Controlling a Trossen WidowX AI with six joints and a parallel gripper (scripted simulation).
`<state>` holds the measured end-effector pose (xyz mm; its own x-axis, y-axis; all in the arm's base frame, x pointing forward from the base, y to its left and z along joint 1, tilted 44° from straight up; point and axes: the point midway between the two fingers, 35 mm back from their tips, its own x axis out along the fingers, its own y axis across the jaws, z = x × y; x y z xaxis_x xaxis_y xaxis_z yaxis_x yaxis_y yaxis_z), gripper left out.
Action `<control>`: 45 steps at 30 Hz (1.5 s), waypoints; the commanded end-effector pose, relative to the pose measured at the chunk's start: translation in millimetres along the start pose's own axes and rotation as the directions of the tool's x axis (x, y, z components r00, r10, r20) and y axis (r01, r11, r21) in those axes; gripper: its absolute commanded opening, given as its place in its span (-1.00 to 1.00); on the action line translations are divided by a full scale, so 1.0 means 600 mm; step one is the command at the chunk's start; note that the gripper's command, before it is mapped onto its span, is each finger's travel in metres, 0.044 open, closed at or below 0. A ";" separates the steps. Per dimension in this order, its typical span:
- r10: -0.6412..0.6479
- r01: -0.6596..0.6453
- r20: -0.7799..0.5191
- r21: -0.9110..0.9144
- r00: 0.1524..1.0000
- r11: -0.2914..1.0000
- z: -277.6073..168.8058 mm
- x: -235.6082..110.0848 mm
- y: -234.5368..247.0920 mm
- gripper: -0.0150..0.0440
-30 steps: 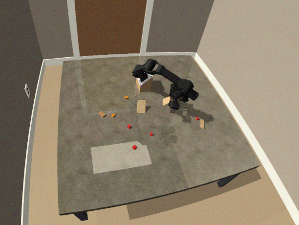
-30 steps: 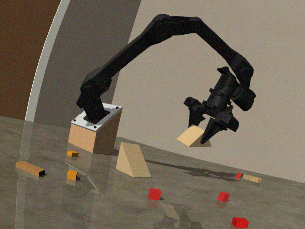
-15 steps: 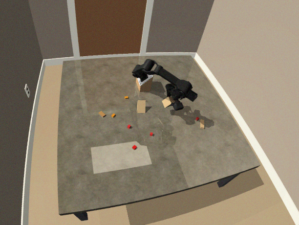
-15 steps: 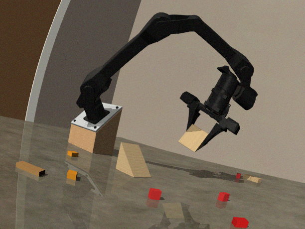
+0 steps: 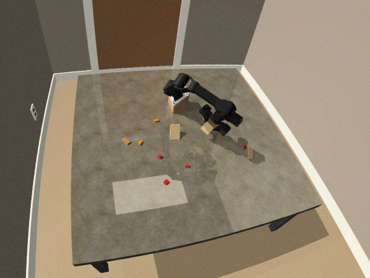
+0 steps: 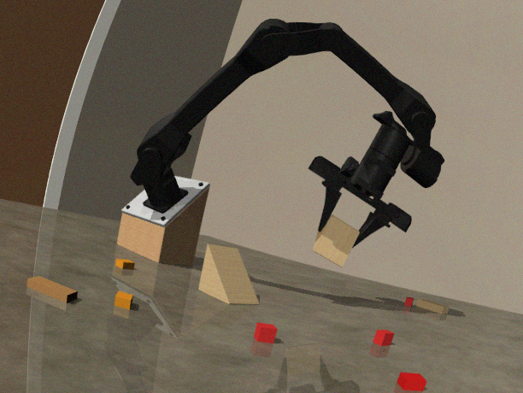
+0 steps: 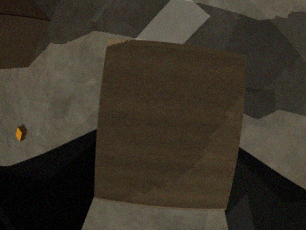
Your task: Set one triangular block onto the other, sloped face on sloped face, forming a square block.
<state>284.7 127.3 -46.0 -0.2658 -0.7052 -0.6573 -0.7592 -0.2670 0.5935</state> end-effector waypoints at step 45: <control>-0.115 0.154 0.104 -0.708 0.988 0.689 -0.106 -0.048 0.057 -0.49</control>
<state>302.2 104.0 6.9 -0.2574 -0.5991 -0.7581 -0.1414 -0.7528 0.6429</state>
